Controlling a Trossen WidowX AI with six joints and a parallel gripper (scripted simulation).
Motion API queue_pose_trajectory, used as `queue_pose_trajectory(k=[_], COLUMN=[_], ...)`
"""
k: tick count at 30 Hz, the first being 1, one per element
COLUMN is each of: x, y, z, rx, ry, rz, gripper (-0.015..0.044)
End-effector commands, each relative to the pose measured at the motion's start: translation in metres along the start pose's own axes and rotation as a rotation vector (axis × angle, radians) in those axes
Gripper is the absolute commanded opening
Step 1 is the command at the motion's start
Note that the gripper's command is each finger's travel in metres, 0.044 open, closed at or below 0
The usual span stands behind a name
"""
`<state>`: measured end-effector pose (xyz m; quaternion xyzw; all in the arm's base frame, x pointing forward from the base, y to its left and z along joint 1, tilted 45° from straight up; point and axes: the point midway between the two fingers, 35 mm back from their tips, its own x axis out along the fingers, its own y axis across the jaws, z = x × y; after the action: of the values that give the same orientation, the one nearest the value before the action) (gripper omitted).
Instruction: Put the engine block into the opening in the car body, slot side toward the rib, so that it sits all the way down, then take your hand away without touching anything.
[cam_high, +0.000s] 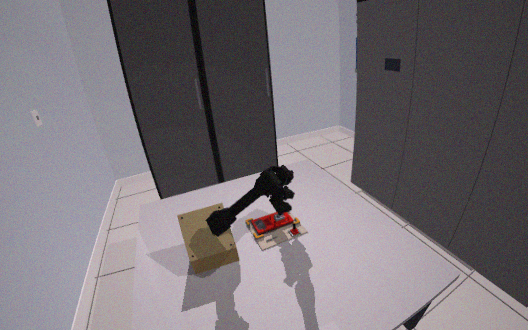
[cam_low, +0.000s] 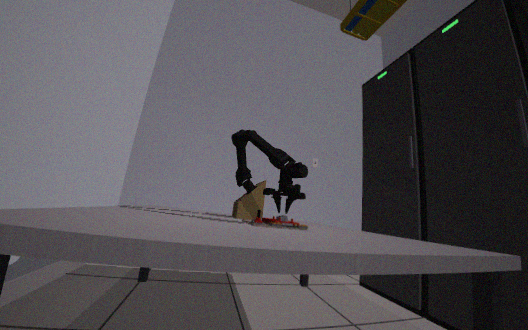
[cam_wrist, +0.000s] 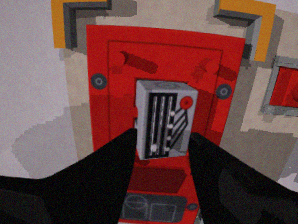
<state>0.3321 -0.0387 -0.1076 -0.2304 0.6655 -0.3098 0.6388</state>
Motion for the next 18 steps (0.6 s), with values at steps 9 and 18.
queue_pose_trajectory(k=[9, 18], x=[0.000, -0.086], y=[0.000, 0.000], z=[0.000, 0.000], rx=[0.005, 0.007], ry=[0.001, 0.001], rz=[0.002, 0.006], gripper=[0.0310, 0.0310])
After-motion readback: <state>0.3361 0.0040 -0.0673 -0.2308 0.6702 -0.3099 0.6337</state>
